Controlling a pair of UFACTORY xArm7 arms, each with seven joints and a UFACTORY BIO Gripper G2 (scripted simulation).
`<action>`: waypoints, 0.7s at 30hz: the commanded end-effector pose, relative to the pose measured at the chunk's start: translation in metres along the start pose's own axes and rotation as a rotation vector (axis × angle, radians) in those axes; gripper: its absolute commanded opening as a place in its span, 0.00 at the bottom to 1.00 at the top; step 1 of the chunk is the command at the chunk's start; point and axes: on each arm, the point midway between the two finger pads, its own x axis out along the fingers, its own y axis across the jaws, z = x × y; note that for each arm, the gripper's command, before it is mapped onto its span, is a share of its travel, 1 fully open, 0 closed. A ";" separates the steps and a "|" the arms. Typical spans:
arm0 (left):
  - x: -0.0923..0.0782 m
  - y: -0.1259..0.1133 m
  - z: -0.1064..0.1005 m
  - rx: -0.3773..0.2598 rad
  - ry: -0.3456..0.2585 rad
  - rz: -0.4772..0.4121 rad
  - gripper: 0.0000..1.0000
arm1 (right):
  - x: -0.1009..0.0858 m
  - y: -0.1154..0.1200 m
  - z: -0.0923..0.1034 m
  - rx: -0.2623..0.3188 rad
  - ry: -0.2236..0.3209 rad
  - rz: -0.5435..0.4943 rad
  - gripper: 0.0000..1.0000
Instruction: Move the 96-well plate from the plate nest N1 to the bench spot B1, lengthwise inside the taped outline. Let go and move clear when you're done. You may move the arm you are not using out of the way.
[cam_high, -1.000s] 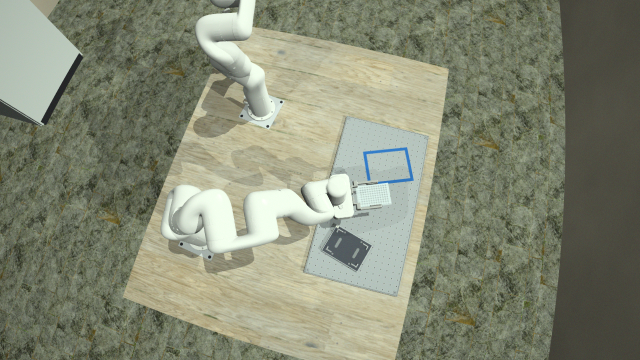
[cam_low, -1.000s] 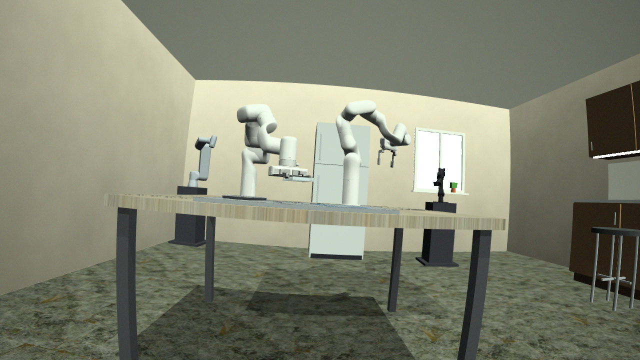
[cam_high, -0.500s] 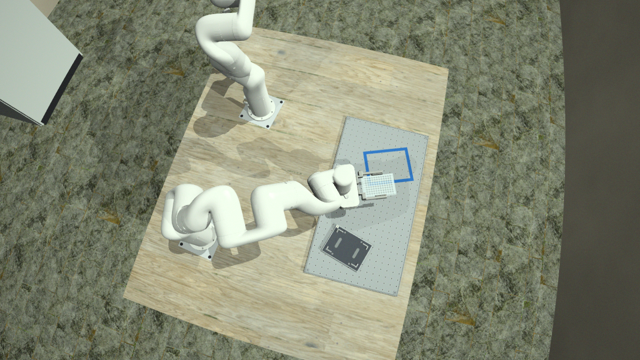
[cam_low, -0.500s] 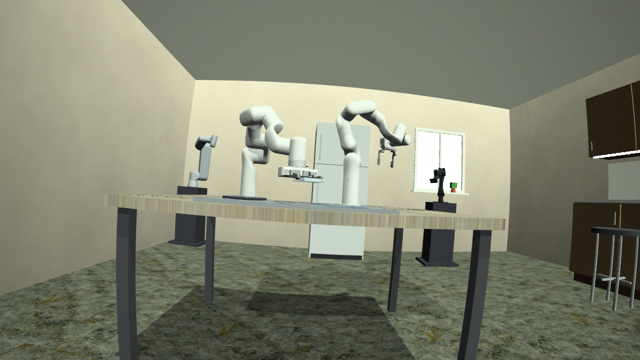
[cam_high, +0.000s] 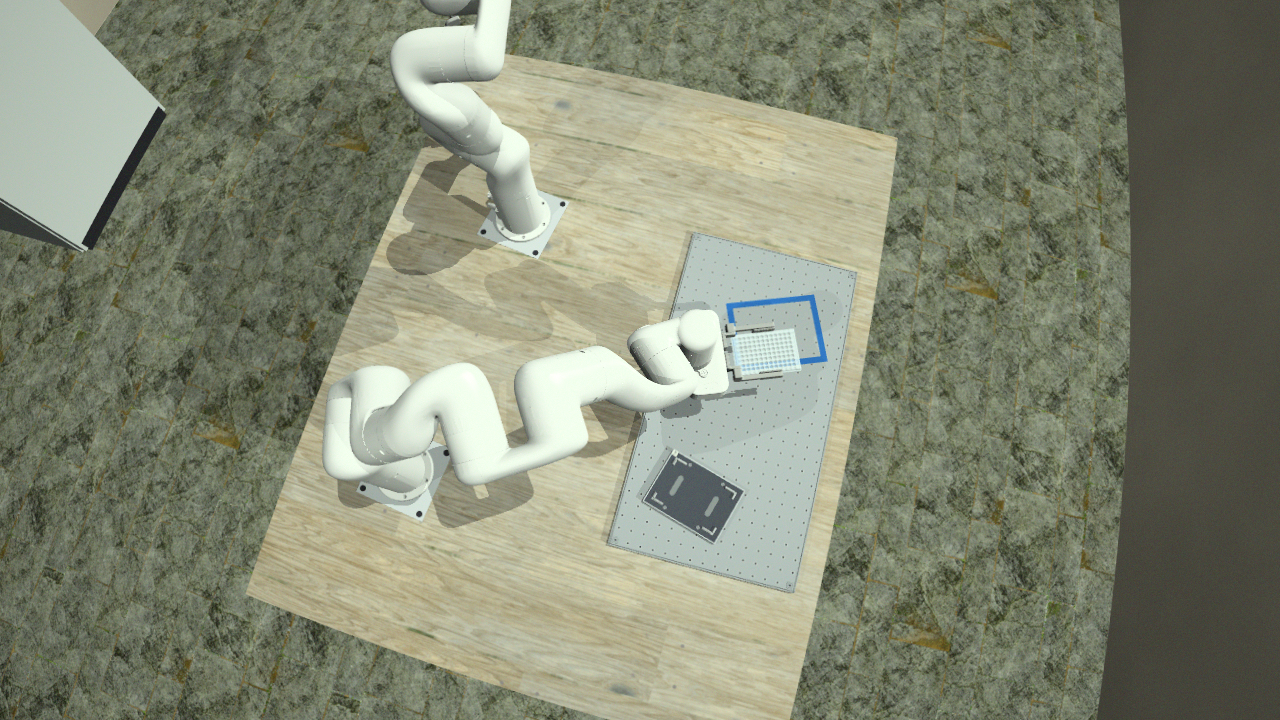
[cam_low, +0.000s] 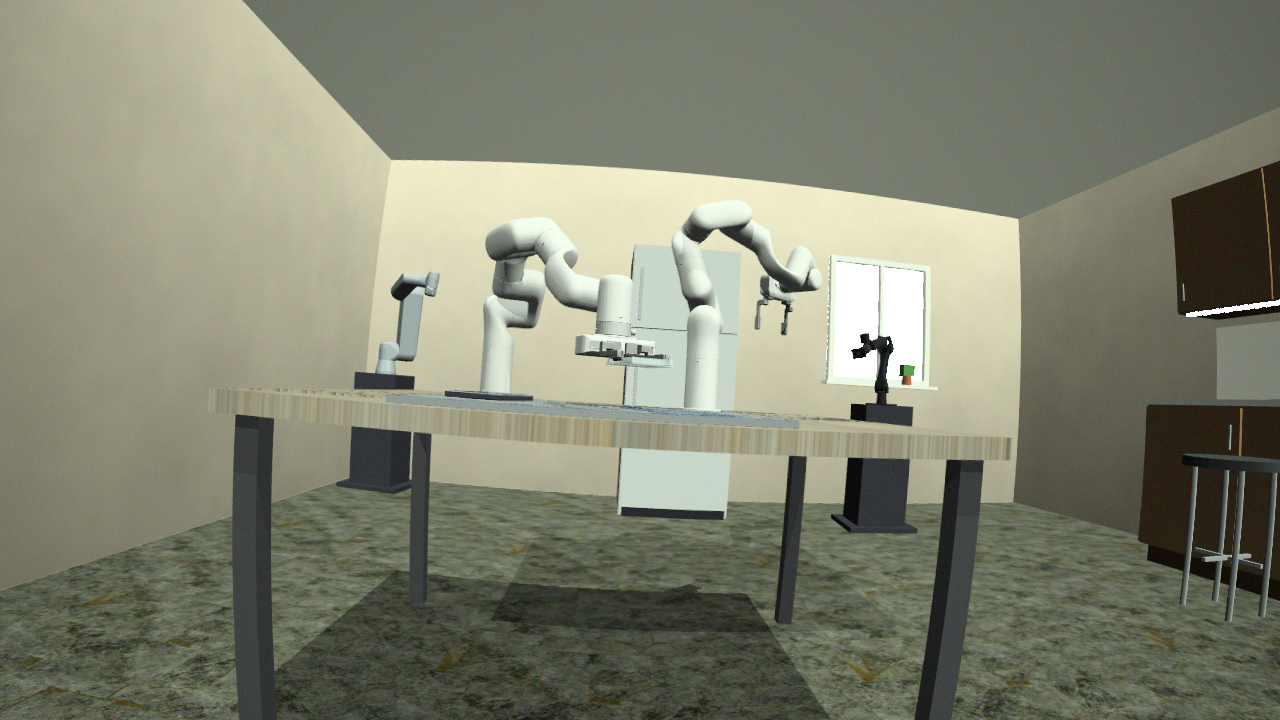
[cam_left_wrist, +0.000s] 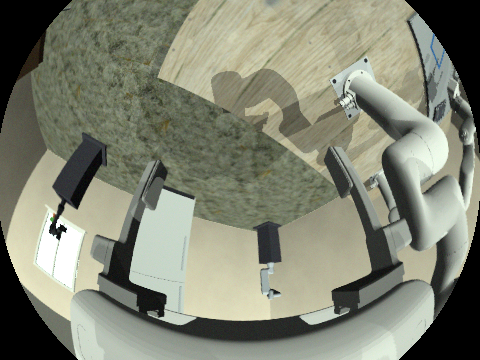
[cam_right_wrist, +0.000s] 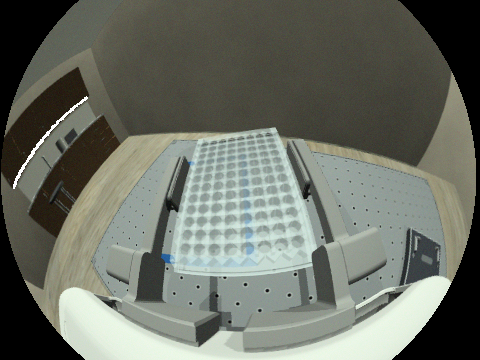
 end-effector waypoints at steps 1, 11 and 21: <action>-0.001 0.001 0.000 0.000 -0.001 0.003 1.00 | 0.011 0.013 0.003 0.000 -0.004 -0.001 0.00; -0.001 0.001 0.000 0.000 -0.001 0.003 1.00 | 0.026 0.035 0.002 0.001 -0.004 -0.001 0.00; -0.001 0.001 0.000 0.000 -0.001 0.003 1.00 | 0.041 0.057 0.001 0.001 -0.004 -0.001 0.00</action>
